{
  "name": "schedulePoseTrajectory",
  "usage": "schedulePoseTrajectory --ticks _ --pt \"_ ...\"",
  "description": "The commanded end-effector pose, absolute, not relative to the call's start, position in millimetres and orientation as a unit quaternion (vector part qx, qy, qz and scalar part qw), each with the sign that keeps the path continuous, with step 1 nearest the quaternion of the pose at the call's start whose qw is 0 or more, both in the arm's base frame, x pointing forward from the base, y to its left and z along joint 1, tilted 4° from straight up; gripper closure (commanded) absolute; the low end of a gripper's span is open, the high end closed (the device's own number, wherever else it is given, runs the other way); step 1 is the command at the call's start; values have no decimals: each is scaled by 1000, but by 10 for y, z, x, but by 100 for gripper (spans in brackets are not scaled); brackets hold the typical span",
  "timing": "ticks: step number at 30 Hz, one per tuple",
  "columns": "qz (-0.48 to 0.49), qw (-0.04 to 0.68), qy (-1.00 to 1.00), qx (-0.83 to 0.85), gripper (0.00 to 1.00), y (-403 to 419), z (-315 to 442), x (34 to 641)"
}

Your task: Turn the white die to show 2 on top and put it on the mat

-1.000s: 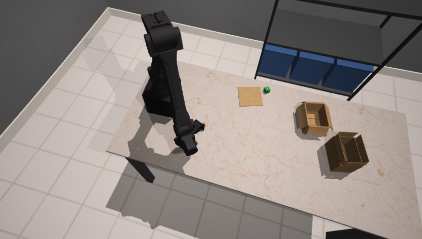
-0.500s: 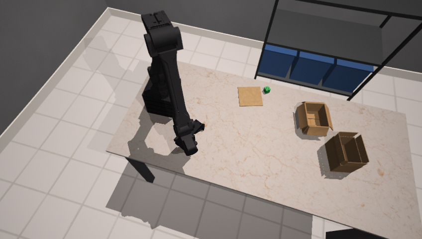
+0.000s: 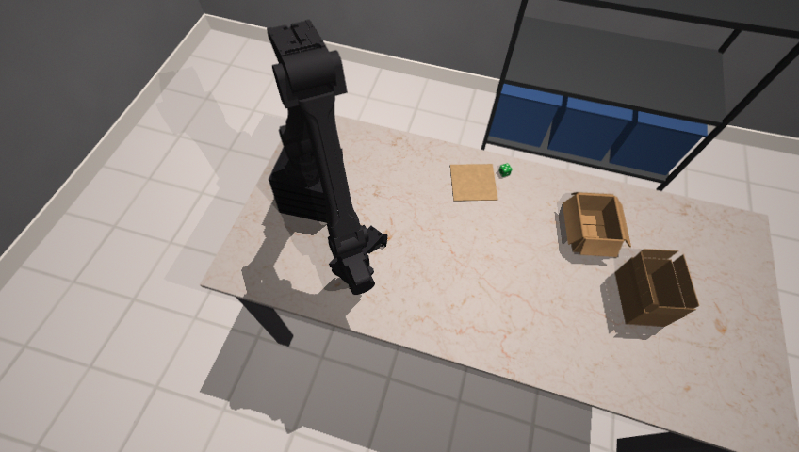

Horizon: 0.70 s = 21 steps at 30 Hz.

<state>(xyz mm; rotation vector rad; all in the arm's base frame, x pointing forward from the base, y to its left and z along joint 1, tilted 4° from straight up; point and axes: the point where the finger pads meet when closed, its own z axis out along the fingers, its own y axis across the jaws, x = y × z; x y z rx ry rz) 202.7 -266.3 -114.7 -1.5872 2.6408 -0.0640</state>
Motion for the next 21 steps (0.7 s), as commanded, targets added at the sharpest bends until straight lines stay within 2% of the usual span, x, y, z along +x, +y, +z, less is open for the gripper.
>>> schedulePoseTrajectory --ticks 1,21 --pt "-23 29 854 -518 55 -2729 -1160 2133" --pt "-30 30 855 -518 55 -2751 -1325 2160"
